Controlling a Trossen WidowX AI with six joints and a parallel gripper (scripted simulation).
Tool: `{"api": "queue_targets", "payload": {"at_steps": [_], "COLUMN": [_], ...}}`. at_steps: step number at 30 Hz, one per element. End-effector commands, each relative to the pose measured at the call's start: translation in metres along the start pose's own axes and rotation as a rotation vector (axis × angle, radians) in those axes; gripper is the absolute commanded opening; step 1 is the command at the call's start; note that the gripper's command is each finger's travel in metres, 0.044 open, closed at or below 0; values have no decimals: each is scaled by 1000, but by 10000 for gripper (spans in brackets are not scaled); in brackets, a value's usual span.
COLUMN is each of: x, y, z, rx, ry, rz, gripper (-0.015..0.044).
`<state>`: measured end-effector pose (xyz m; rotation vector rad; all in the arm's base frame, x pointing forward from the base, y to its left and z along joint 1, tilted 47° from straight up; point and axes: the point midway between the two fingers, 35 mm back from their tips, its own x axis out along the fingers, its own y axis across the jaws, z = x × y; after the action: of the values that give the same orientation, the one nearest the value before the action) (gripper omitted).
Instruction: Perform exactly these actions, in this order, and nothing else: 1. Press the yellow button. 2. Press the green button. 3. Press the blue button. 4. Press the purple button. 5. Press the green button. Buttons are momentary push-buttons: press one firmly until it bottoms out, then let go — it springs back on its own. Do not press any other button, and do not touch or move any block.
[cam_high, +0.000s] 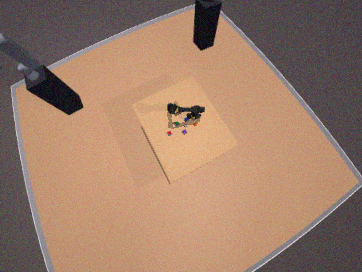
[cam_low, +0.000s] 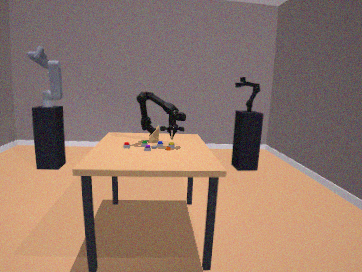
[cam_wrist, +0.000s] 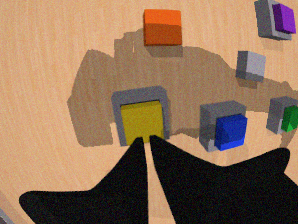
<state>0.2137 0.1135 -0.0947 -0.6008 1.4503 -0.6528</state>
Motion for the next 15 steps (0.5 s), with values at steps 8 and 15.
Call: {"api": "queue_targets", "payload": {"at_steps": [8,15], "x": [15,26], "y": [0,-1], "z": [1,1], "rx": [-5,-4], "ry": [-3,-3], "rz": [-3,-3], "gripper": [20,20]}}
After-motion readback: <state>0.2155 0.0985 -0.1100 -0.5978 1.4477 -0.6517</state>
